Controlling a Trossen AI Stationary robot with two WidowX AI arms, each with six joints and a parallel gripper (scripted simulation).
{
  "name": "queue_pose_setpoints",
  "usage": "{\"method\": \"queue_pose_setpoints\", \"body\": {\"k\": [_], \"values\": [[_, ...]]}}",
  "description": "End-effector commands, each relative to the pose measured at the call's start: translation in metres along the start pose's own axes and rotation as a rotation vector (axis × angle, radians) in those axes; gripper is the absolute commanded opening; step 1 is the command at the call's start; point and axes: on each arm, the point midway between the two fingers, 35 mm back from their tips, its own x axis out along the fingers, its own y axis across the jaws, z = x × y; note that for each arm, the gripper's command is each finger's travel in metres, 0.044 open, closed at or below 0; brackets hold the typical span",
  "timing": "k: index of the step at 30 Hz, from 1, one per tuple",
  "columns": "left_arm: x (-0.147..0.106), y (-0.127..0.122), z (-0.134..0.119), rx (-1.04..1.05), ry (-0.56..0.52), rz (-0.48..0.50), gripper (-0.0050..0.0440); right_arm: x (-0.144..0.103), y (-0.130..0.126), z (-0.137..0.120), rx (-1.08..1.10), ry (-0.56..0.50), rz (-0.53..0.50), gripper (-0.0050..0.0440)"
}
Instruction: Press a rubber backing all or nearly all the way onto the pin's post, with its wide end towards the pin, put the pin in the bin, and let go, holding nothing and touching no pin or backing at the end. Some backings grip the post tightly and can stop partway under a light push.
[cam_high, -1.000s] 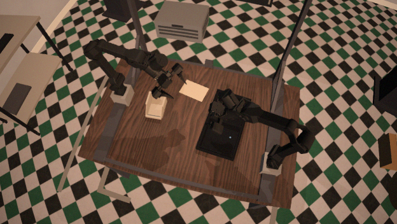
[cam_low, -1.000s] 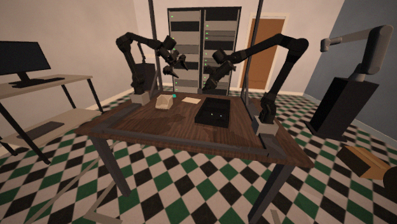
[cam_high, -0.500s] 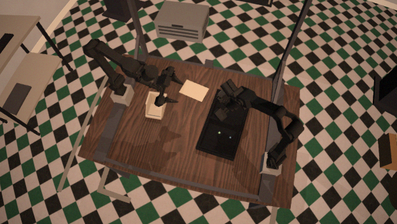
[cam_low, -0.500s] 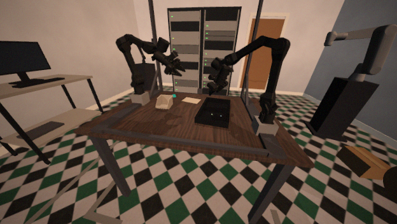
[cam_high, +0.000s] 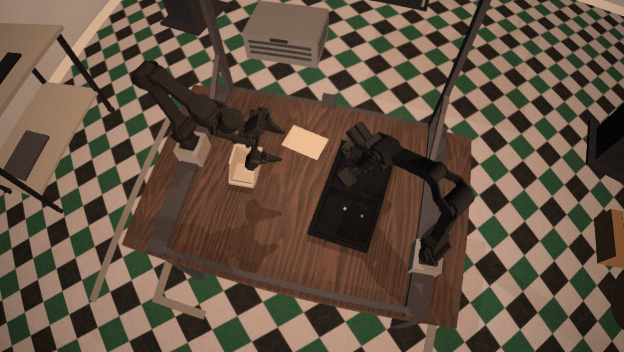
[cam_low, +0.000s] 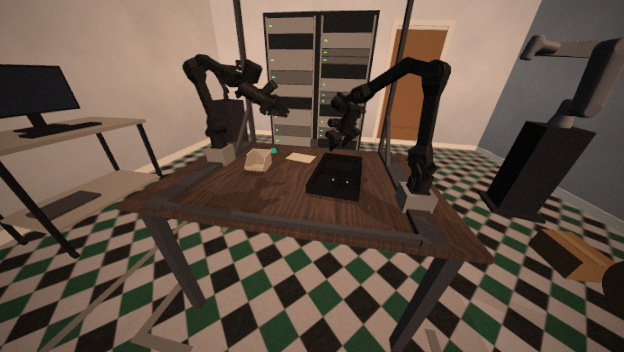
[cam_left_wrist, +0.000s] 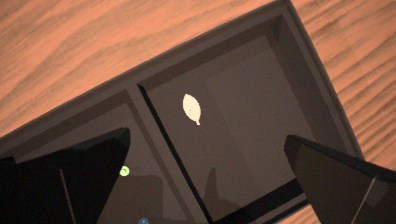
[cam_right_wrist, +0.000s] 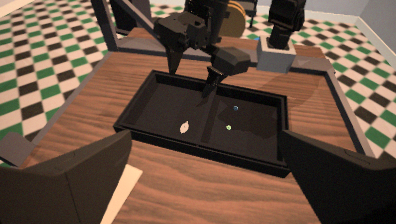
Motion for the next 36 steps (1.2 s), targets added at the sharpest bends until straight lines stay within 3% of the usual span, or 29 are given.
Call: {"method": "queue_pose_setpoints", "body": {"k": [1,8,16,20,33,36], "values": [[-0.005,-0.001,0.005,0.004,-0.019,-0.002,0.0440,-0.004,0.000,0.008,-0.012,-0.023,-0.004,0.0440],[-0.012,0.010,-0.012,-0.033,-0.021,0.013,0.0440,-0.004,0.000,0.008,-0.012,-0.023,-0.004,0.0440],[-0.031,0.043,-0.071,-0.147,-0.014,0.054,0.0440,-0.004,0.000,0.008,-0.012,-0.023,-0.004,0.0440],[-0.036,0.052,-0.088,-0.178,-0.013,0.063,0.0440,-0.004,0.000,0.008,-0.012,-0.023,-0.004,0.0440],[-0.038,0.056,-0.091,-0.192,-0.014,0.071,0.0440,-0.004,0.000,0.008,-0.012,-0.023,-0.004,0.0440],[-0.032,0.058,-0.092,-0.202,-0.001,0.071,0.0368,-0.004,0.000,0.008,-0.012,-0.023,-0.004,0.0440]]}}
